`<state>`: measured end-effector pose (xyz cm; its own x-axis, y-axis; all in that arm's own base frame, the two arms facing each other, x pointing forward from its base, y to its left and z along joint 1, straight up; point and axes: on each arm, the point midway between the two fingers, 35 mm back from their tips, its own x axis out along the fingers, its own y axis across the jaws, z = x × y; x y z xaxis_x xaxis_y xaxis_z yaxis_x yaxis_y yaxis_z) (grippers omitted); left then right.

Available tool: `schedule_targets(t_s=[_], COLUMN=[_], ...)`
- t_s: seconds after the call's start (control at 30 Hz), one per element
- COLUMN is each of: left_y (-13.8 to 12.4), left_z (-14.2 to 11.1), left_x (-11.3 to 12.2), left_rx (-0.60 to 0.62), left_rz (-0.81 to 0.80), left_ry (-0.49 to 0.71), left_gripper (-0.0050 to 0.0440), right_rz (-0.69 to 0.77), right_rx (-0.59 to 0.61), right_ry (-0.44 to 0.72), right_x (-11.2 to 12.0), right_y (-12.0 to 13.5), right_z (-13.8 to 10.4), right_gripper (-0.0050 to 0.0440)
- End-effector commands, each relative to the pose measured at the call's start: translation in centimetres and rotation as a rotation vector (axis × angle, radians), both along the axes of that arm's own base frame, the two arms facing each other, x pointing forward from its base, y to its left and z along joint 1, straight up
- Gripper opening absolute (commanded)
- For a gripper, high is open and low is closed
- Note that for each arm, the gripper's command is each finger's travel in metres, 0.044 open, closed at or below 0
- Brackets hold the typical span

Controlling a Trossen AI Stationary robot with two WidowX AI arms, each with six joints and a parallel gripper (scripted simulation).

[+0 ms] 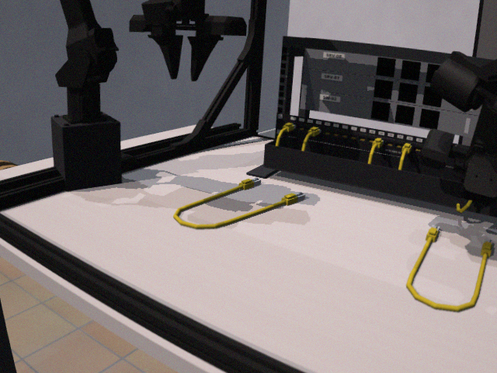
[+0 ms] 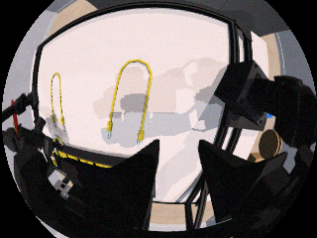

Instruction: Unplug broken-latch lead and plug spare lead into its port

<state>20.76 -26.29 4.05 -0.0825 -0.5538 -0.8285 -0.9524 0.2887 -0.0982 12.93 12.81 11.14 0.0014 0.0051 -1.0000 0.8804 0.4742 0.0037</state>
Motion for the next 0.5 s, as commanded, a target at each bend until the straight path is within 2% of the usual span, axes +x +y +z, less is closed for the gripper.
schedule_targets(t_s=[0.0,0.37,0.4,0.47], left_y=[0.70,0.70,0.76,0.76], left_z=[-2.14,-2.14,-2.49,-2.49], left_x=[-0.46,-0.46,-0.50,-0.50], left_rx=[0.047,0.047,-0.012,-0.012], left_rz=[0.004,0.004,-0.002,-0.002], left_ry=[0.010,0.010,-0.009,-0.009], left_gripper=[0.0055,0.0055,0.0055,0.0055], right_rz=[0.000,0.000,0.000,0.000], right_rx=[0.000,0.000,0.000,0.000], right_ry=[0.000,0.000,0.000,0.000], right_x=[0.00,0.00,0.00,0.00], right_y=[0.00,0.00,0.00,0.00], right_z=[0.00,0.00,0.00,0.00], right_gripper=[0.0176,0.0176,0.0176,0.0176])
